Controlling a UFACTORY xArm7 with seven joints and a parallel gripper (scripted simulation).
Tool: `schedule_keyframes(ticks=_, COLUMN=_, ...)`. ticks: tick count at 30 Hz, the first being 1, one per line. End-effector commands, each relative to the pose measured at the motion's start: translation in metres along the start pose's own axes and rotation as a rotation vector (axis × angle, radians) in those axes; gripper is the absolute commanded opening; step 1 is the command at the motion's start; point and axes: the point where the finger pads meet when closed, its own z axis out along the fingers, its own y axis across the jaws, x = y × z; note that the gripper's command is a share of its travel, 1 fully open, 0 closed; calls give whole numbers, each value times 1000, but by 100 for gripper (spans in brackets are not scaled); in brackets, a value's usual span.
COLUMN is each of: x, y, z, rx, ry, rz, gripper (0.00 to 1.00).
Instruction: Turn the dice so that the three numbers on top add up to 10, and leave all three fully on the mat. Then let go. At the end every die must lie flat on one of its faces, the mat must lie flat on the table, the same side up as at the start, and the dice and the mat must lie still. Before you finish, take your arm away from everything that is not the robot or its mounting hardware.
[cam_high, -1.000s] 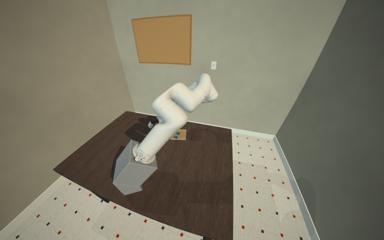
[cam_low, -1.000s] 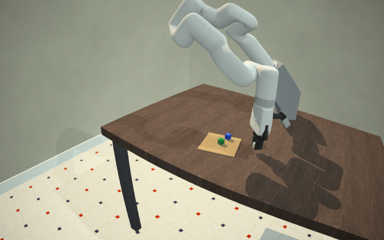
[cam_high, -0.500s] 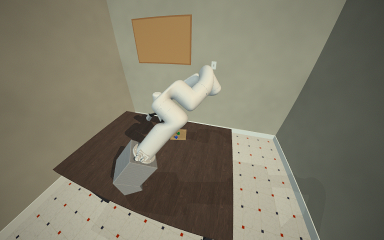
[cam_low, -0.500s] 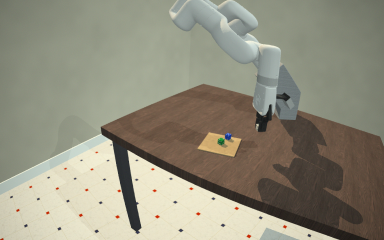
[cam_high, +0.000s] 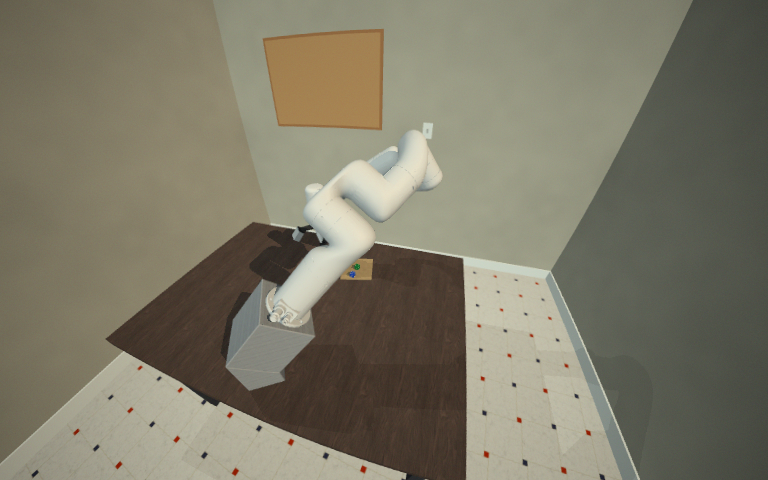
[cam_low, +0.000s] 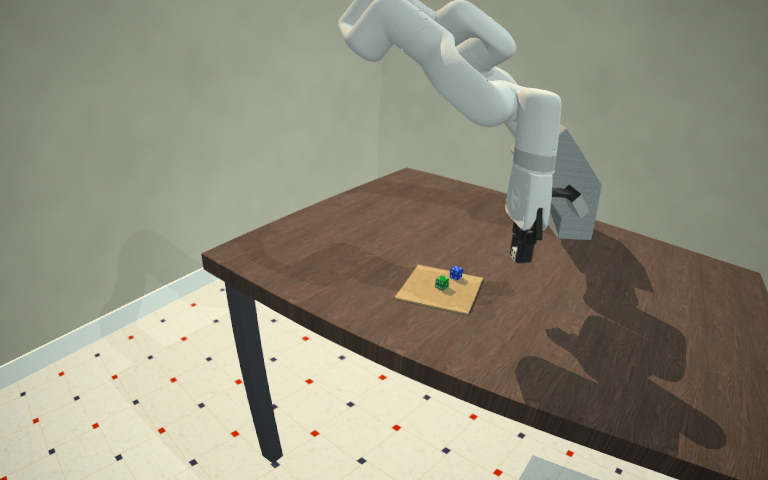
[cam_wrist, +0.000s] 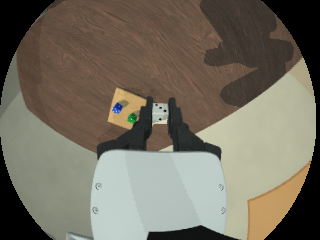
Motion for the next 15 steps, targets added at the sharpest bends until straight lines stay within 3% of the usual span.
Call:
schedule_keyframes(ticks=1, x=0, y=2, z=-1, rx=-4, ry=0, rz=64, gripper=15)
schedule_keyframes(ticks=15, x=-4, y=4, z=1, rx=-4, ry=2, rz=551, gripper=15)
